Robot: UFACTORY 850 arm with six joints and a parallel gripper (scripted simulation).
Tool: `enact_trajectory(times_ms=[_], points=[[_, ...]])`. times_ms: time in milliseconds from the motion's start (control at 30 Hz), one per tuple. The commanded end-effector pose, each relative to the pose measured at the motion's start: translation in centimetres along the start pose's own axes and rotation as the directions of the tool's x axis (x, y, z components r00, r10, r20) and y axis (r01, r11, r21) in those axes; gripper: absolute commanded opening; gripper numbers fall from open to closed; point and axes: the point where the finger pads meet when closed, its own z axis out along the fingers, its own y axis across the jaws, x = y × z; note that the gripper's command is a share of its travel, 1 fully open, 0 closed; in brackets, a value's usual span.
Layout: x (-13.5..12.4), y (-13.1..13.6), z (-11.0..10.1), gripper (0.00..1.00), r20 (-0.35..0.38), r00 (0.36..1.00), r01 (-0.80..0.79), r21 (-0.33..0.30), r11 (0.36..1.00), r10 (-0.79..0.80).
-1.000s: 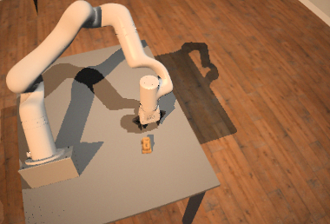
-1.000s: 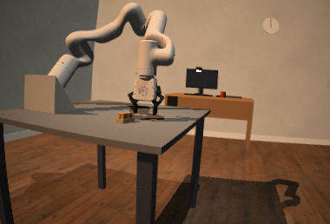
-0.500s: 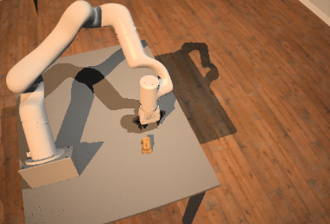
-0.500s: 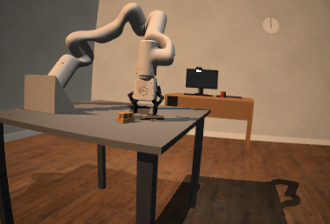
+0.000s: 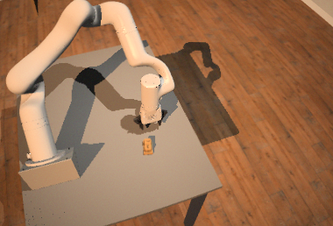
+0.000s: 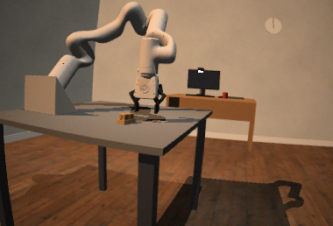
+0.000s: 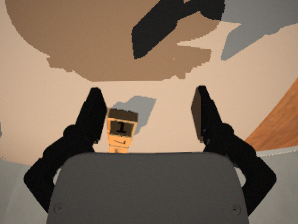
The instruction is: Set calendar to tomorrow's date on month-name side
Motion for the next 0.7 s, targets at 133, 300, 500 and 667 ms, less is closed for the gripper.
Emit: enact_trajectory(times_ms=[133, 300, 500, 667], points=[[0.0, 0.0, -1.8, 1.0, 0.0, 1.0, 0.0, 0.0, 1.0, 0.0], [-0.1, 0.0, -1.8, 1.0, 0.0, 1.0, -0.015, 0.0, 1.0, 0.015], [-1.1, 0.1, -1.8, 1.0, 0.0, 0.997, -0.075, 0.0, 0.997, 0.075], [-2.7, 0.3, -1.8, 1.0, 0.0, 0.997, -0.075, 0.0, 0.997, 0.075]])
